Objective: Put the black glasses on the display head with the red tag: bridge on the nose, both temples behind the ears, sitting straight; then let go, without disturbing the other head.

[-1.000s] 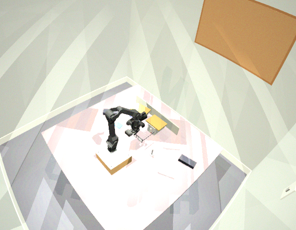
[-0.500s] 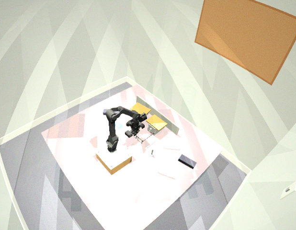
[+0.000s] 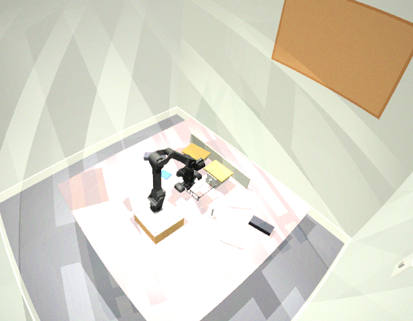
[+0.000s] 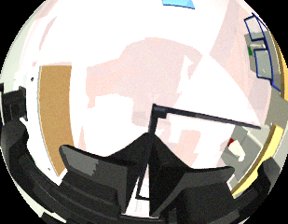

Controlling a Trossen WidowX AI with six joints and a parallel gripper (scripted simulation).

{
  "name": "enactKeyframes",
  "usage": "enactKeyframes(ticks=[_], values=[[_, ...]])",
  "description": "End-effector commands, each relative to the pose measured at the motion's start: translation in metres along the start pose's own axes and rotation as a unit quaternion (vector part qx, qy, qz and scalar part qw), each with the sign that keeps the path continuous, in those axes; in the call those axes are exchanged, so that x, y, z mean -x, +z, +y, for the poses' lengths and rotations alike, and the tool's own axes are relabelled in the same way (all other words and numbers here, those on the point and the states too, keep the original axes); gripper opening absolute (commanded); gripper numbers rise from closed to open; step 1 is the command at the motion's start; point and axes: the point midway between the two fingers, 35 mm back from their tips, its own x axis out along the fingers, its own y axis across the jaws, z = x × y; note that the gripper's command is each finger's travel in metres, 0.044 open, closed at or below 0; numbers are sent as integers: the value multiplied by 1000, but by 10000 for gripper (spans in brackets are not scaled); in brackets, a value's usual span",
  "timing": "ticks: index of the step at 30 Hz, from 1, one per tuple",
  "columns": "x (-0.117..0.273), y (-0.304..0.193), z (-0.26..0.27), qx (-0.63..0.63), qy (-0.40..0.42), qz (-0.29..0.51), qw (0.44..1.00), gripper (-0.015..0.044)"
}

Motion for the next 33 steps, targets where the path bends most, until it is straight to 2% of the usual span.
enactKeyframes(ticks=[1,33], values=[[-1,0,-7,-1,-1,-2,1000,0],[0,0,-52,-1,-5,-2,1000,0]])
